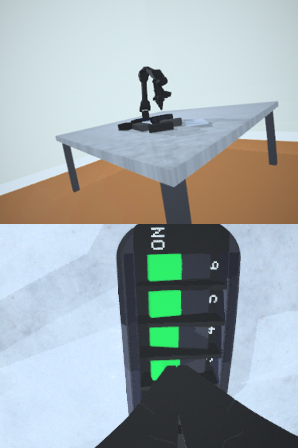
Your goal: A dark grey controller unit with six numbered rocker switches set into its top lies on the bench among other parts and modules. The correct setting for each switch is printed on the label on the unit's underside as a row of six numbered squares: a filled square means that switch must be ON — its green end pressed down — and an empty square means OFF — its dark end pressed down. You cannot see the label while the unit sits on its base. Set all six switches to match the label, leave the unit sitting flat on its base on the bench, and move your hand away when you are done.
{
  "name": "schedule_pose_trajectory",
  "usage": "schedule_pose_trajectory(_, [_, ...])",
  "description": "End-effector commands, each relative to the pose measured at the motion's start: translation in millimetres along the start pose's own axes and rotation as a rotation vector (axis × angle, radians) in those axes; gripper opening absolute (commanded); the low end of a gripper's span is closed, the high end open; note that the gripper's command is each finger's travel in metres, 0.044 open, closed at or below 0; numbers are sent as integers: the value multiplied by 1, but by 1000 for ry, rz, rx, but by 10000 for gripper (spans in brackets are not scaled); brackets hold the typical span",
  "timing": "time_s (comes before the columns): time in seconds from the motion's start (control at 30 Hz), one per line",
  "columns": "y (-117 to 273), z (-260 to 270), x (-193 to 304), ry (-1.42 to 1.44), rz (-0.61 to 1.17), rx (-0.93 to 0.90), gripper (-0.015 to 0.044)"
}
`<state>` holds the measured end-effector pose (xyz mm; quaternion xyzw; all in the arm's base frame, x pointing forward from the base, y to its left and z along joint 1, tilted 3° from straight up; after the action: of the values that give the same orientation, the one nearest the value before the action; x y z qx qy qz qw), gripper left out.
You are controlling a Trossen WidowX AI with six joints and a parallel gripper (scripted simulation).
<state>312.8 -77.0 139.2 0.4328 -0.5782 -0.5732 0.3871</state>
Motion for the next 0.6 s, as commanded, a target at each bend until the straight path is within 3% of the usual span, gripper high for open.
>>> schedule_pose_trajectory(0.0, [2,-1,4,1,0,-15,0])
schedule_pose_trajectory(0.57, [5,-7,11,1,0,-14,0])
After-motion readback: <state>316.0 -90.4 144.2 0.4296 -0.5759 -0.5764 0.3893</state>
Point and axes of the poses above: the point midway between the two fingers, 35 mm back from their tips, its own y axis back along the fingers, its own z axis across the jaws, x = y × z, the point moved 3 cm from there along y, back along the fingers, and after that the axes turned 7 degrees about y, right-handed, at the moved point
